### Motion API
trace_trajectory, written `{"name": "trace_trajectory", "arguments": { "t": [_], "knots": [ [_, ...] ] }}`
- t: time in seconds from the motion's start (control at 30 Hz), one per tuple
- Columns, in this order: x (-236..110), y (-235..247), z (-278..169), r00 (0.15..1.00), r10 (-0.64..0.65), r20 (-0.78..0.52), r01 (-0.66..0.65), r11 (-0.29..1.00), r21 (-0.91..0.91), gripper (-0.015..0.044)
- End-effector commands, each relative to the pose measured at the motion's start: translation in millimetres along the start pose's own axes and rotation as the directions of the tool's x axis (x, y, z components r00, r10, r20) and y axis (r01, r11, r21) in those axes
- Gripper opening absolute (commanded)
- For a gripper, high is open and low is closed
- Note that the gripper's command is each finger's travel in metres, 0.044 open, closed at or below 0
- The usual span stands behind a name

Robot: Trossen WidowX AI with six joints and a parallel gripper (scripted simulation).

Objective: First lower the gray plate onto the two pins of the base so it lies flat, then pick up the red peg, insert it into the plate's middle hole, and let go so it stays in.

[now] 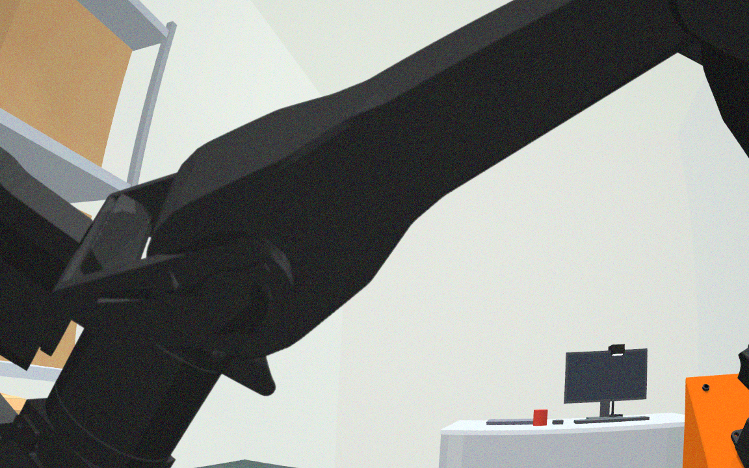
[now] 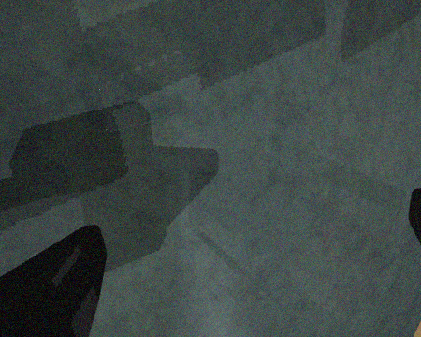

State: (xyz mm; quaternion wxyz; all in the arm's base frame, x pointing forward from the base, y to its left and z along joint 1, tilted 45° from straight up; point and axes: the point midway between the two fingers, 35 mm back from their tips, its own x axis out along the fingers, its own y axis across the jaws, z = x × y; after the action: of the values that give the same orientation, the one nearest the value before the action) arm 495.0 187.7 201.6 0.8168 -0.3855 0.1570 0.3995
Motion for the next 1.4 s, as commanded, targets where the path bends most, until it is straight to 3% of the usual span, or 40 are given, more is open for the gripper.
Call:
{"name": "trace_trajectory", "arguments": {
  "t": [0.0, 0.23, 0.5, 0.87, 1.03, 1.37],
  "knots": [
    [-17.0, 14.9, -70.9, 0.983, 0.155, -0.099, -0.154, 0.988, 0.017, 0.0440],
    [-70.5, 47.4, -159.9, 0.913, 0.389, -0.126, -0.372, 0.918, 0.136, 0.0440],
    [-142.0, 83.1, -215.0, 0.846, 0.531, 0.049, -0.519, 0.799, 0.304, 0.0440],
    [-141.2, 84.4, -214.6, 0.845, 0.532, 0.054, -0.521, 0.797, 0.307, 0.0440],
    [-97.0, 112.2, -211.2, 0.846, 0.531, 0.056, -0.521, 0.797, 0.307, 0.0440],
    [-82.5, 121.5, -210.0, 0.846, 0.531, 0.057, -0.521, 0.797, 0.307, 0.0440]
  ]
}}
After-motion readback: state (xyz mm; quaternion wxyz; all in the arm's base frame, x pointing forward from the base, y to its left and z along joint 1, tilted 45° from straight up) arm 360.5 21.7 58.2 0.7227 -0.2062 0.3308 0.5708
